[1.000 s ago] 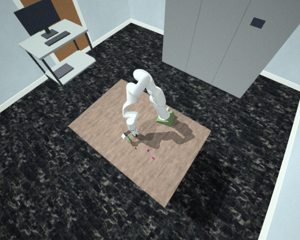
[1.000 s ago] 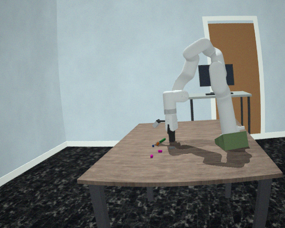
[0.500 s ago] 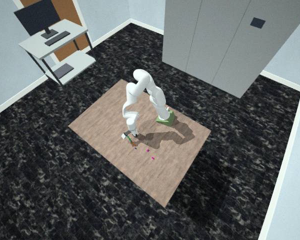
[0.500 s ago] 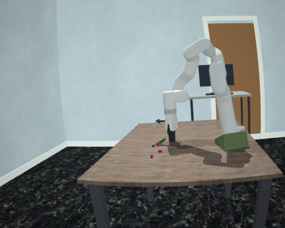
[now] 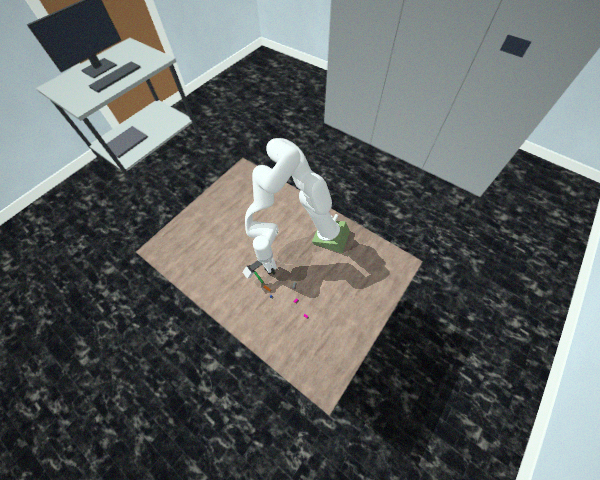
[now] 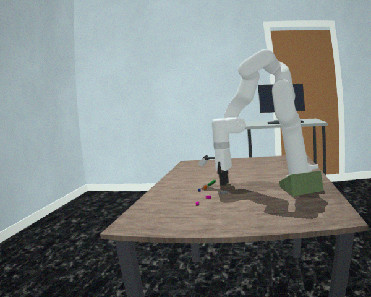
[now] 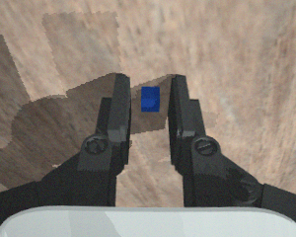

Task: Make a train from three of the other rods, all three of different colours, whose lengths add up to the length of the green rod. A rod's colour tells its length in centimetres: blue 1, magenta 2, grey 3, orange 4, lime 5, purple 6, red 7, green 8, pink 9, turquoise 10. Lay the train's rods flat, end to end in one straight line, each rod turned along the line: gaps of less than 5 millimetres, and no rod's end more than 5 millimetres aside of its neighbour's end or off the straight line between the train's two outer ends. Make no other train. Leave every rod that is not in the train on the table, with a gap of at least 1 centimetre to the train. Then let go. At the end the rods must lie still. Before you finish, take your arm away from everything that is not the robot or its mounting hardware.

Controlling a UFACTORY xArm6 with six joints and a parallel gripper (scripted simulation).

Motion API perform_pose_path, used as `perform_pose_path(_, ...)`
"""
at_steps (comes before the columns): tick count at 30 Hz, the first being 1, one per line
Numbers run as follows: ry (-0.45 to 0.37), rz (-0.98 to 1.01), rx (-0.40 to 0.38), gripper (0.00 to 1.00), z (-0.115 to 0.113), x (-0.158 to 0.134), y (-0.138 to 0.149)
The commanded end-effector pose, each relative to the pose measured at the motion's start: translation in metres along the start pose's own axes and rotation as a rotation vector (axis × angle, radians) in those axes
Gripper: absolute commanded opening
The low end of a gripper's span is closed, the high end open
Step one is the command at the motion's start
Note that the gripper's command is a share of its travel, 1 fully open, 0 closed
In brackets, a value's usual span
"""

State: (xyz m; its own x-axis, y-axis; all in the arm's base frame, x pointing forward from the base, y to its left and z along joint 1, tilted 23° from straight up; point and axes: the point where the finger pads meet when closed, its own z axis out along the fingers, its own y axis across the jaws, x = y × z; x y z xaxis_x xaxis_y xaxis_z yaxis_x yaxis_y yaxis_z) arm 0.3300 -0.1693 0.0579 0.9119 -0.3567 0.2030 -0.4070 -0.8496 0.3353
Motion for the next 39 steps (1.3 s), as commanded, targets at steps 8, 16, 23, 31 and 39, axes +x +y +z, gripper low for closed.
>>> perform_pose_path(8, 0.003, 0.000, 0.000, 0.24, -0.013, 0.001, 0.000)
perform_pose_path(16, 0.003, 0.000, 0.000, 0.24, -0.042, 0.001, 0.000)
perform_pose_path(23, 0.003, 0.000, 0.000, 0.24, -0.079, 0.001, 0.000)
perform_pose_path(31, 0.003, 0.000, 0.000, 0.24, -0.091, 0.001, 0.000)
perform_pose_path(39, 0.003, 0.000, 0.000, 1.00, -0.091, 0.001, 0.000)
